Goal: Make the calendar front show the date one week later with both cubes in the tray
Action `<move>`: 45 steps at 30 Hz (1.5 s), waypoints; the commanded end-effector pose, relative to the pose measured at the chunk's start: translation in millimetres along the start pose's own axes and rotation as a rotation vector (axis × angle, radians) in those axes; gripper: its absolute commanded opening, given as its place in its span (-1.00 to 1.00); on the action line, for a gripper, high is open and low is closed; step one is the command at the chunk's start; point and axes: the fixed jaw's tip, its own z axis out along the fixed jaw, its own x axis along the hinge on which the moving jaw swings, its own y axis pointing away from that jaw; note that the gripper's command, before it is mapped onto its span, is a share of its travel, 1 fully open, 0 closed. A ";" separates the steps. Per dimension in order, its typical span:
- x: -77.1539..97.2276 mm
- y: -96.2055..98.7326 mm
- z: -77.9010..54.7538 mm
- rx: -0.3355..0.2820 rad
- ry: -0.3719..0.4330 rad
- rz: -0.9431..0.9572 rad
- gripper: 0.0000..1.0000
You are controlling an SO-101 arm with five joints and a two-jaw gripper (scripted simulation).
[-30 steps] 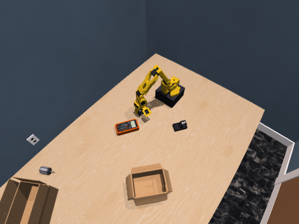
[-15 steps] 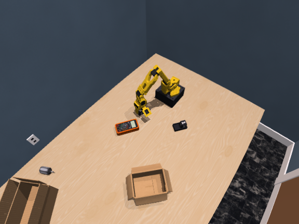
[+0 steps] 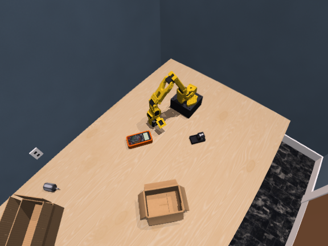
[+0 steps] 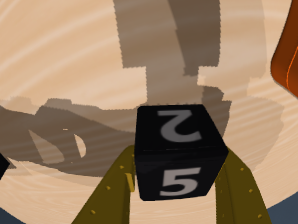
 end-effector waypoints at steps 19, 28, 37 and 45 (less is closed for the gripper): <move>0.8 0.7 -14.1 -0.016 -0.003 0.000 -1.00; 1.0 1.4 -35.2 -0.016 -0.003 0.000 -1.00; 0.9 3.1 -48.1 -0.016 -0.003 0.000 -1.00; 0.3 3.0 -48.3 -0.016 -0.003 -0.003 -1.00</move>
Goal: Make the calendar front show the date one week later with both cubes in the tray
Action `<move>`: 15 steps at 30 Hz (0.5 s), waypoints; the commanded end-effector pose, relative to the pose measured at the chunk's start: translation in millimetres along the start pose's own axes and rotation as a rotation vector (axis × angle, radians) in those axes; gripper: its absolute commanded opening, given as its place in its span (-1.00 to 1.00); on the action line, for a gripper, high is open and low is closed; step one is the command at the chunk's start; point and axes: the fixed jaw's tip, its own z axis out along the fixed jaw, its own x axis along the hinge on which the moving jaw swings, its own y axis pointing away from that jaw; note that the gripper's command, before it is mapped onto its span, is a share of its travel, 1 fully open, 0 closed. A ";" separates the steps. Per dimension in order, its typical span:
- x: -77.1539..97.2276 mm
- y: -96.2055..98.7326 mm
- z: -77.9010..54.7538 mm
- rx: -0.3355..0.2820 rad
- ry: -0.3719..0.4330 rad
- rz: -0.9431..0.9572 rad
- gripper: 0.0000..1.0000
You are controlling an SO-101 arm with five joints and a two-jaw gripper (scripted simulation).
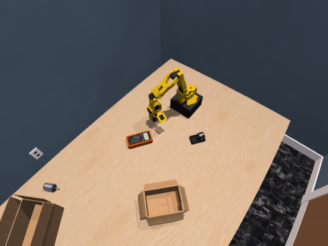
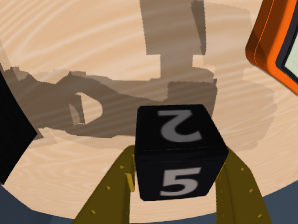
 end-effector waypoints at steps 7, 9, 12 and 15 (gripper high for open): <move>-8.8 -5.8 -5.6 0.029 0.003 -0.055 -1.00; -14.8 -6.3 -5.6 0.029 0.004 -0.085 -1.00; -22.2 -6.5 -5.6 0.028 0.006 -0.124 -1.00; -31.0 -6.4 -5.5 0.028 0.007 -0.169 -1.00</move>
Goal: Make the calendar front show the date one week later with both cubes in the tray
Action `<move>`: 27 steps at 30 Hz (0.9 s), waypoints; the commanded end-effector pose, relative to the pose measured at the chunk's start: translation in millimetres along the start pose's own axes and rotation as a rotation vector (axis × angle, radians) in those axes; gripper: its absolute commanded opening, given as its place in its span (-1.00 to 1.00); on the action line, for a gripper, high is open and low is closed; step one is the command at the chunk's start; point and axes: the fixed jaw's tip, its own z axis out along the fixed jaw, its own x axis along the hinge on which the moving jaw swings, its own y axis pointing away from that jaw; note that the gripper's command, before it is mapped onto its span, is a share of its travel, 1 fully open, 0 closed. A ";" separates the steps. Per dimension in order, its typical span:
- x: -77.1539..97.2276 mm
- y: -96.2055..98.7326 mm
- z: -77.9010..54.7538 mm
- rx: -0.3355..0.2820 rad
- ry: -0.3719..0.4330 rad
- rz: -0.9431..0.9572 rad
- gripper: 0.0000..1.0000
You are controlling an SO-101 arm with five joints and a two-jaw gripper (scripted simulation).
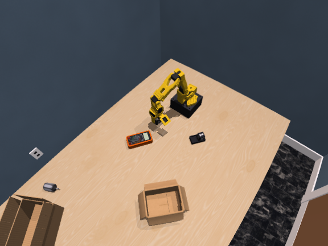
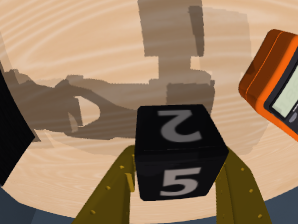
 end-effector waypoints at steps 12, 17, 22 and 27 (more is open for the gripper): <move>-85.2 3.1 -4.6 0.026 0.016 -0.448 -1.00; -105.5 11.3 -4.1 0.025 0.020 -0.560 -1.00; -135.5 29.0 -3.1 0.024 0.026 -0.737 -1.00; -158.1 48.0 -2.1 0.023 0.031 -0.888 -1.00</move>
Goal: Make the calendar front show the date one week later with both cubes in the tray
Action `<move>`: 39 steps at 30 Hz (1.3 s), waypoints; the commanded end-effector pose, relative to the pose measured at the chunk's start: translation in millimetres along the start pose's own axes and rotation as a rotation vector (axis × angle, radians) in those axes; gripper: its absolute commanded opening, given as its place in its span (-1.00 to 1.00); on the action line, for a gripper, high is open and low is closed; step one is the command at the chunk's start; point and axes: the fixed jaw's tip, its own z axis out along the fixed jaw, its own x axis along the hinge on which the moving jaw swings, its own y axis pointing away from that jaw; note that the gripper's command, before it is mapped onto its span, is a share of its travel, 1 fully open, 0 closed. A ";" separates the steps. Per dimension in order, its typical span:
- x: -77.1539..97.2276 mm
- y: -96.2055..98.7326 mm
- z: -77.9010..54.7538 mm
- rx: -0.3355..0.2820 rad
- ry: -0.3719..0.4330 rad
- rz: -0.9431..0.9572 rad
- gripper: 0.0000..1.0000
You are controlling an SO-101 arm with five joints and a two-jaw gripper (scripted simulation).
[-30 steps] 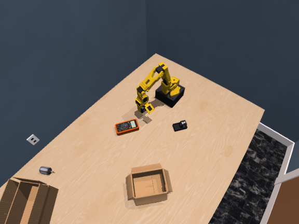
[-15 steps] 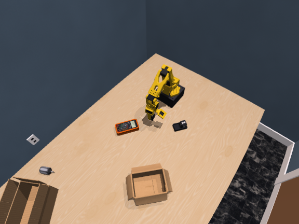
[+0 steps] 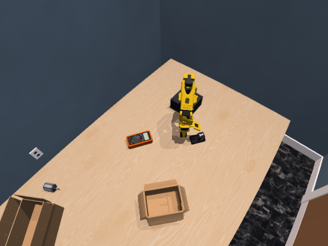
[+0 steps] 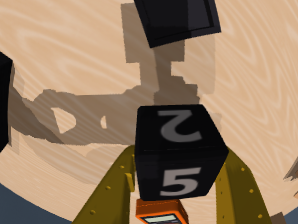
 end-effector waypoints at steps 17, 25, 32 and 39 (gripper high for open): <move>-55.8 -3.8 -3.5 0.015 0.008 -0.269 -1.00; -60.8 -5.7 -7.3 0.025 0.008 -0.271 -1.00; -60.8 -5.7 -7.3 0.025 0.008 -0.271 -1.00; -60.8 -5.7 -7.3 0.025 0.008 -0.271 -1.00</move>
